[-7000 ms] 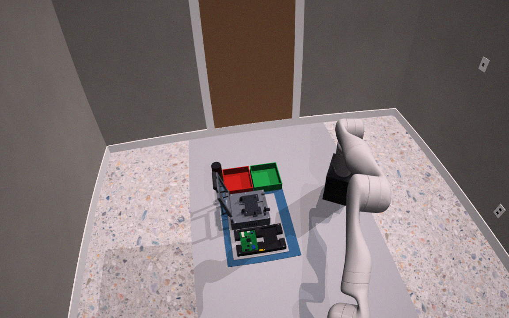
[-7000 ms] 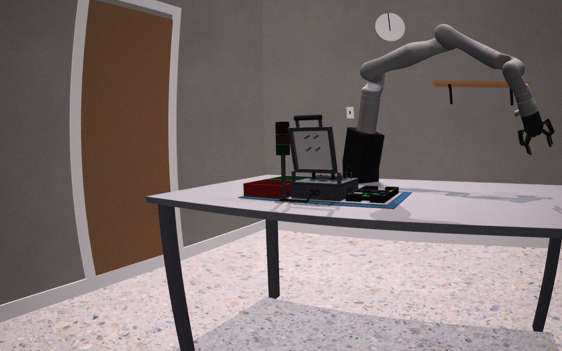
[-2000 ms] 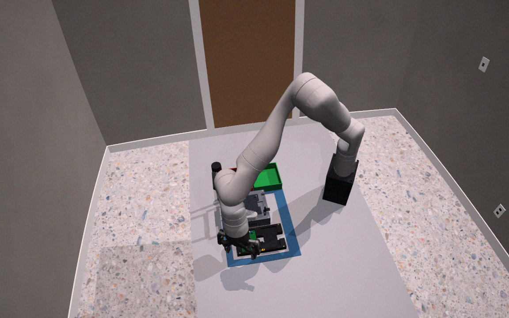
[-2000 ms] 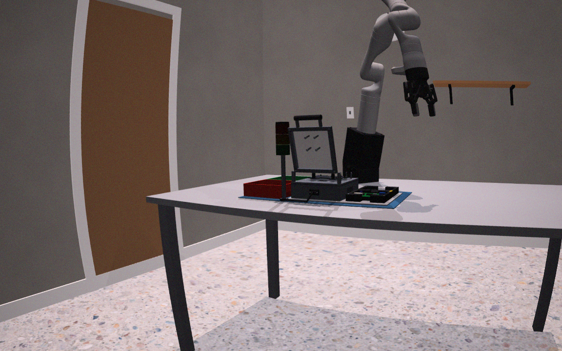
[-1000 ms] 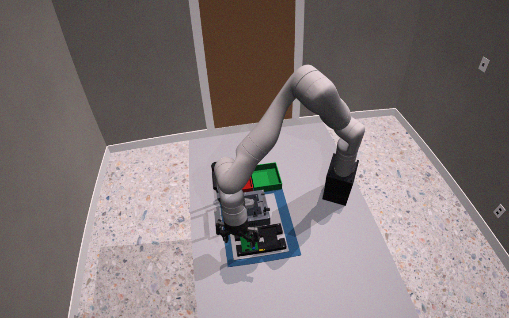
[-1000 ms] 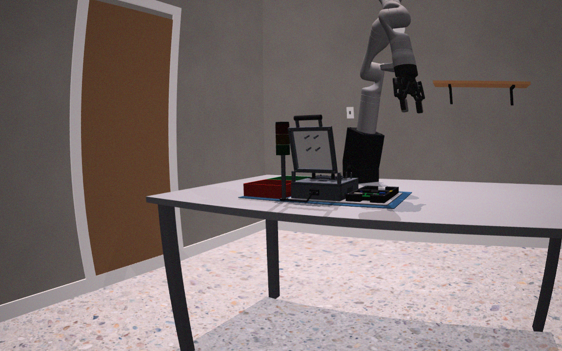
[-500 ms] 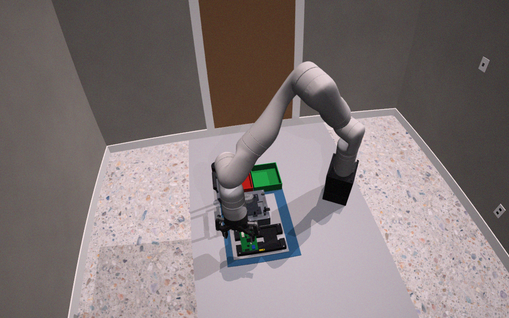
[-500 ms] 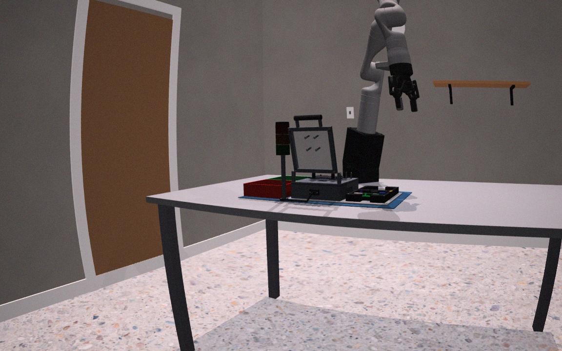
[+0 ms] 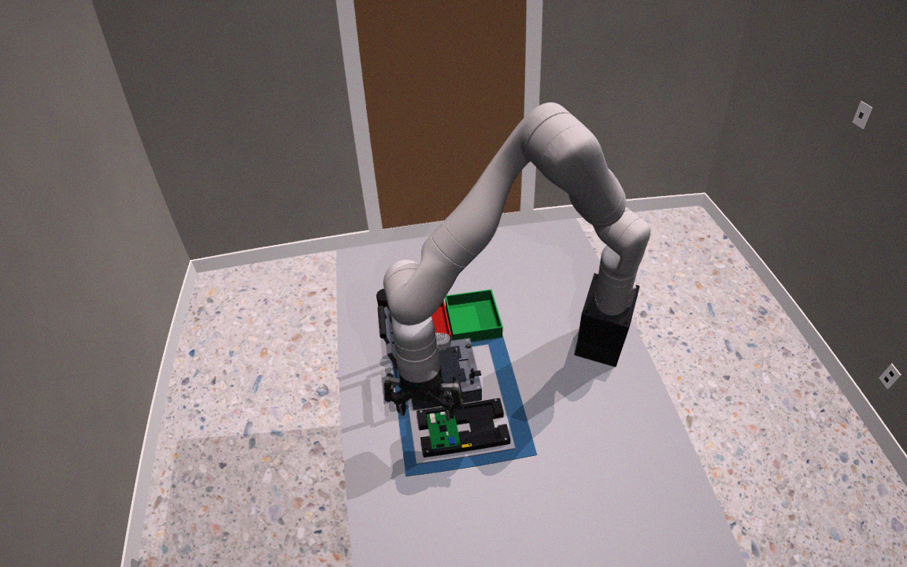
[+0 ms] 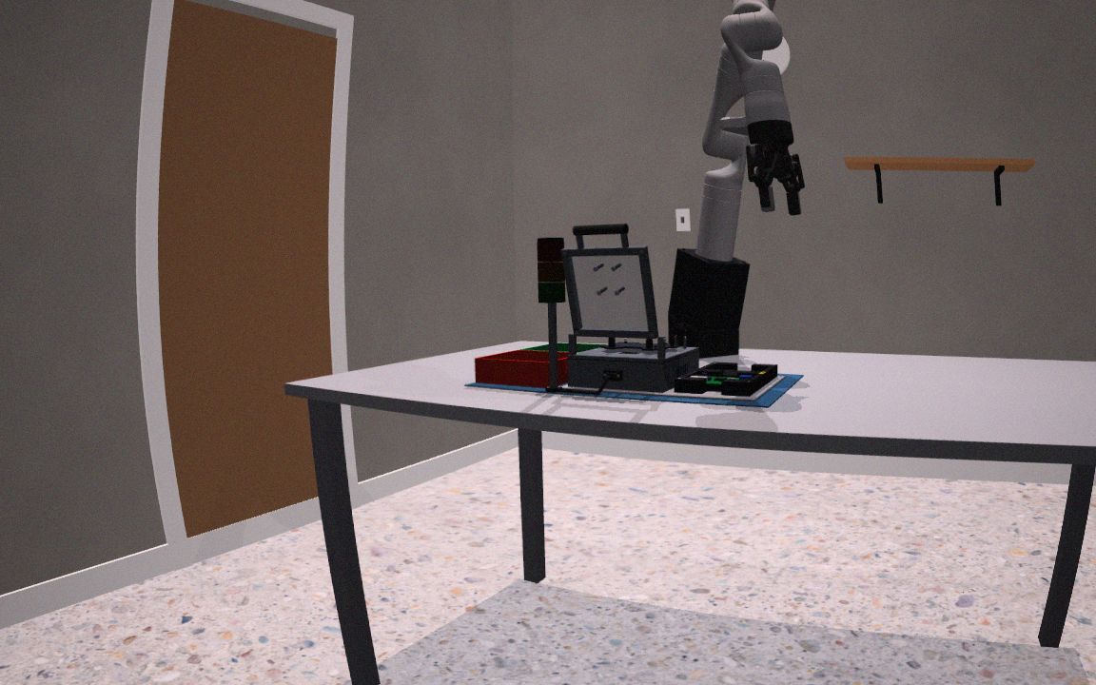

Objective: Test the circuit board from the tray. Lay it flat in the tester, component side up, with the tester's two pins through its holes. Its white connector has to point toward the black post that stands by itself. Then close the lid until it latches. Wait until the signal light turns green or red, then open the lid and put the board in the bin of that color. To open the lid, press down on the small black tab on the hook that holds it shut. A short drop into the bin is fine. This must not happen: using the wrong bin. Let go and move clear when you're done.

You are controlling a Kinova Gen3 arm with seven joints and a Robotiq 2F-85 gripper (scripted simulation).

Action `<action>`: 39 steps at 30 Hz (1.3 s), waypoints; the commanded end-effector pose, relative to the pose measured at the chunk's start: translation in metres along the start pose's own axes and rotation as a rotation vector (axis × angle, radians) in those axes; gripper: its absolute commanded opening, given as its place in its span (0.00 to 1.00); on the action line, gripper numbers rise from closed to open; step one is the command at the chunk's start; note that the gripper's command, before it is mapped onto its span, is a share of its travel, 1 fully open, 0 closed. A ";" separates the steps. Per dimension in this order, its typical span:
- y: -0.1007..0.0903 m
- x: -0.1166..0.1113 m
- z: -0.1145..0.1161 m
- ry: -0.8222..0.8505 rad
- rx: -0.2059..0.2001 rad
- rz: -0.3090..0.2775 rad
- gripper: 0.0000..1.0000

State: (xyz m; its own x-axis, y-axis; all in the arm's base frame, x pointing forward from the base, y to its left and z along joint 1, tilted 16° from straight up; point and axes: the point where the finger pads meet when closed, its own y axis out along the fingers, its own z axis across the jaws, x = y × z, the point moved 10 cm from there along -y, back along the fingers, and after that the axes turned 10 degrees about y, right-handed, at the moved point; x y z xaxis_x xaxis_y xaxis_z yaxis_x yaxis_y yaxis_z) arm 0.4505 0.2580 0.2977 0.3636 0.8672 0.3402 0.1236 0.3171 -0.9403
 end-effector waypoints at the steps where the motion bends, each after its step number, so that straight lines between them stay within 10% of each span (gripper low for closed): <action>1: -0.003 -0.001 -0.002 0.004 -0.004 -0.004 1.00; 39: -0.020 -0.045 -0.012 -0.117 -0.017 0.023 1.00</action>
State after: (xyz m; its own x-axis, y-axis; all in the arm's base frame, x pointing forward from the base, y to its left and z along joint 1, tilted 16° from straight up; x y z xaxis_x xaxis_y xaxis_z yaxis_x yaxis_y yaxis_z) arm 0.4427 0.2116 0.2989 0.2536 0.9149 0.3140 0.1282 0.2899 -0.9484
